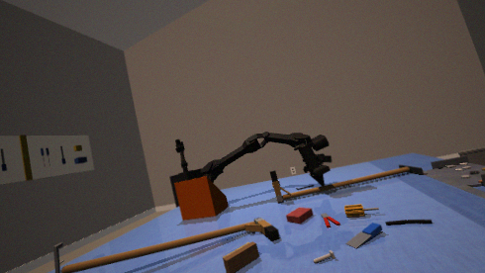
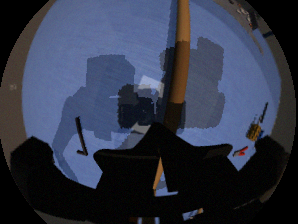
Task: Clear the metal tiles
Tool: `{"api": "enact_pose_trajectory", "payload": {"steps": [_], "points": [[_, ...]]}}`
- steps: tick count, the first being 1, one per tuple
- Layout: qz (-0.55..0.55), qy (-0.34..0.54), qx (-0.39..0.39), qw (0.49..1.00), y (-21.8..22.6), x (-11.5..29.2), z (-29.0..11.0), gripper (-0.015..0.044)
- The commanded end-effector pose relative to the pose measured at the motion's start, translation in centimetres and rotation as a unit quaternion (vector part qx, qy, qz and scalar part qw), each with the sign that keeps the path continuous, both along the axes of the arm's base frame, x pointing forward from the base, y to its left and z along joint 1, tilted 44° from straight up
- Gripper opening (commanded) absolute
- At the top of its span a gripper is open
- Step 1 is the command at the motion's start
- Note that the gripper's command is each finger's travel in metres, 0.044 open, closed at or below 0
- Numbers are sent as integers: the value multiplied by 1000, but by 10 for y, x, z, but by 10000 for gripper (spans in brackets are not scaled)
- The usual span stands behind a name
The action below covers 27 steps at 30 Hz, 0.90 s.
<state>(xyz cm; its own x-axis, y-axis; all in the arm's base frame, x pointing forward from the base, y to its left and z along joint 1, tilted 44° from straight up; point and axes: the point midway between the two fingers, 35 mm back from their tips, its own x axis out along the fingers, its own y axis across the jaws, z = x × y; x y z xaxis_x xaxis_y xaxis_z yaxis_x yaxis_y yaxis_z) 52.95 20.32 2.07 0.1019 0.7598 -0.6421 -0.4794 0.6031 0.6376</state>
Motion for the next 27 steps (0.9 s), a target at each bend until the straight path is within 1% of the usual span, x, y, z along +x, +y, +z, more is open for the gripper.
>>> {"api": "enact_pose_trajectory", "payload": {"steps": [1,16,20,22,27], "points": [[-1,-12,3,1000,-14,5,16,0],[5,-37,4,999,-55,8,57,0],[5,-39,4,999,-59,8,61,0],[1,-33,3,999,-58,7,63,0],[-30,14,-1,999,-51,-3,81,0]]}}
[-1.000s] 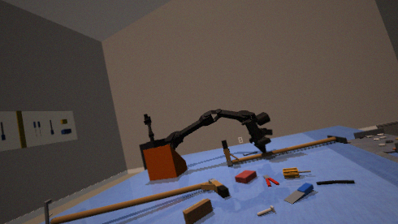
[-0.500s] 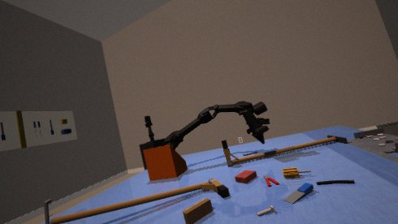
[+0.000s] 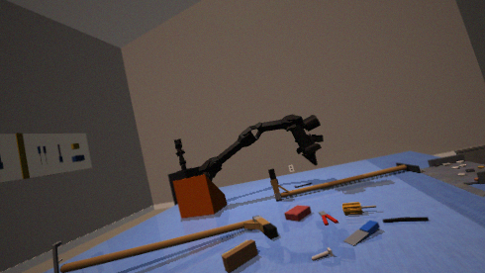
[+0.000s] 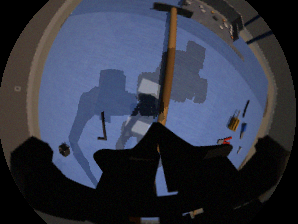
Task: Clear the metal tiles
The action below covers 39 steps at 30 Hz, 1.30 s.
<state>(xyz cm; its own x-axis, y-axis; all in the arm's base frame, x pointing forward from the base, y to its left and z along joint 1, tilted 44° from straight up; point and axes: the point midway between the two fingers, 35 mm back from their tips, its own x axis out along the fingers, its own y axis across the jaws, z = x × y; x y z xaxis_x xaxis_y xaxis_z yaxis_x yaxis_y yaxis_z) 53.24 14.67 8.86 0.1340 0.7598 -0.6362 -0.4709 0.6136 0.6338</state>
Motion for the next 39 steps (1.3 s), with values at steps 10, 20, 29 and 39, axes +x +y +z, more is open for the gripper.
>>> {"api": "enact_pose_trajectory", "payload": {"steps": [10,20,29,39], "points": [[-44,63,-7,997,11,-15,29,0],[-43,62,-7,997,23,-14,17,0],[-41,60,-7,997,39,-13,0,0],[-39,58,-7,998,58,-14,-18,0]]}}
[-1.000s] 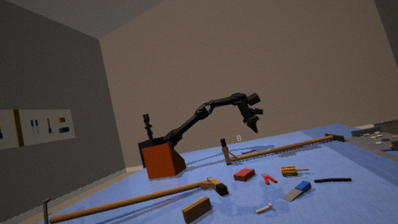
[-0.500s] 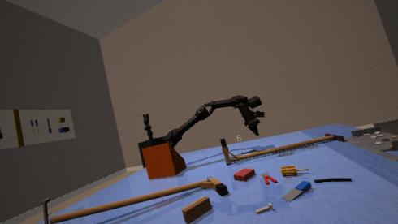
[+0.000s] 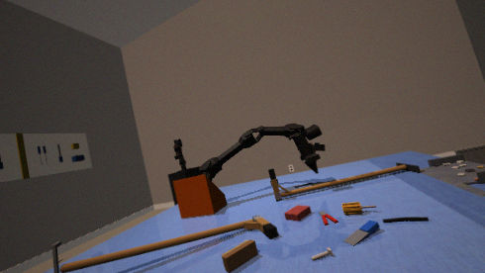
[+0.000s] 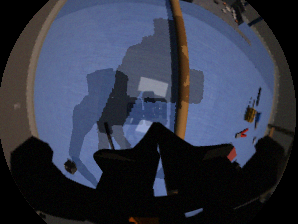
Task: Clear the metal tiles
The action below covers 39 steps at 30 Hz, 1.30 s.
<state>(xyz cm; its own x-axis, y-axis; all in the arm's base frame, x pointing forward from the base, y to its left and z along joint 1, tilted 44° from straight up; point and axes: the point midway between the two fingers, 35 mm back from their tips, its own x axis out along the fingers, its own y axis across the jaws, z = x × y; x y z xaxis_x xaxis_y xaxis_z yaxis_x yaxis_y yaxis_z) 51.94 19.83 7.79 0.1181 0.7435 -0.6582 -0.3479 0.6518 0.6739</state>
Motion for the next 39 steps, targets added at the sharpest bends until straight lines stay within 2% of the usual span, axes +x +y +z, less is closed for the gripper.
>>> {"api": "enact_pose_trajectory", "payload": {"steps": [1,20,39], "points": [[0,1,-2,1000,8,-1,-9,0],[3,-3,1,1000,41,-9,-42,0],[3,-3,0,1000,31,-1,-53,0]]}}
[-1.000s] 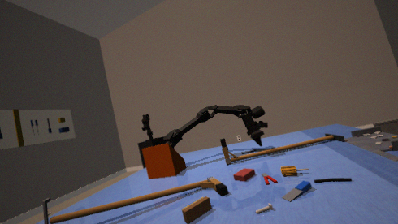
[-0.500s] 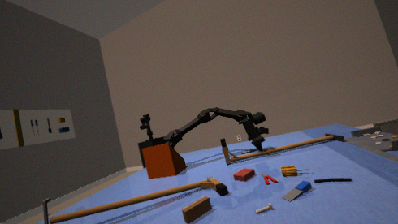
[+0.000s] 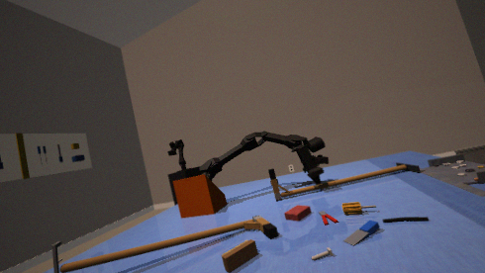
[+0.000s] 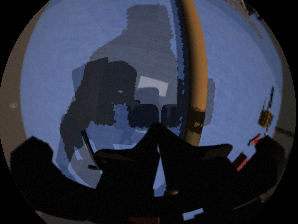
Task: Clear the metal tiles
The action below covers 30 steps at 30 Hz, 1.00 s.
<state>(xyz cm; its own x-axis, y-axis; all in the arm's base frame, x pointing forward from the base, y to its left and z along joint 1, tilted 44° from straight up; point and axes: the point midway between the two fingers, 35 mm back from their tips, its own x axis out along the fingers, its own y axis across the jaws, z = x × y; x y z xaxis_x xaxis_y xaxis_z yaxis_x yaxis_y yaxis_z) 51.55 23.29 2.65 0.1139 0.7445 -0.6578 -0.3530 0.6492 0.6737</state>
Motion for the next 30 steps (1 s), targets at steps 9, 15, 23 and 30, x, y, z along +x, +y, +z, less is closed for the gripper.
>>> {"api": "enact_pose_trajectory", "payload": {"steps": [9,15,23,30], "points": [[0,-2,-1,1000,-9,6,-7,0],[0,-2,-1,1000,-13,9,-11,0],[0,-2,-1,1000,-18,12,-16,0],[0,-2,-1,1000,-22,15,-21,0]]}}
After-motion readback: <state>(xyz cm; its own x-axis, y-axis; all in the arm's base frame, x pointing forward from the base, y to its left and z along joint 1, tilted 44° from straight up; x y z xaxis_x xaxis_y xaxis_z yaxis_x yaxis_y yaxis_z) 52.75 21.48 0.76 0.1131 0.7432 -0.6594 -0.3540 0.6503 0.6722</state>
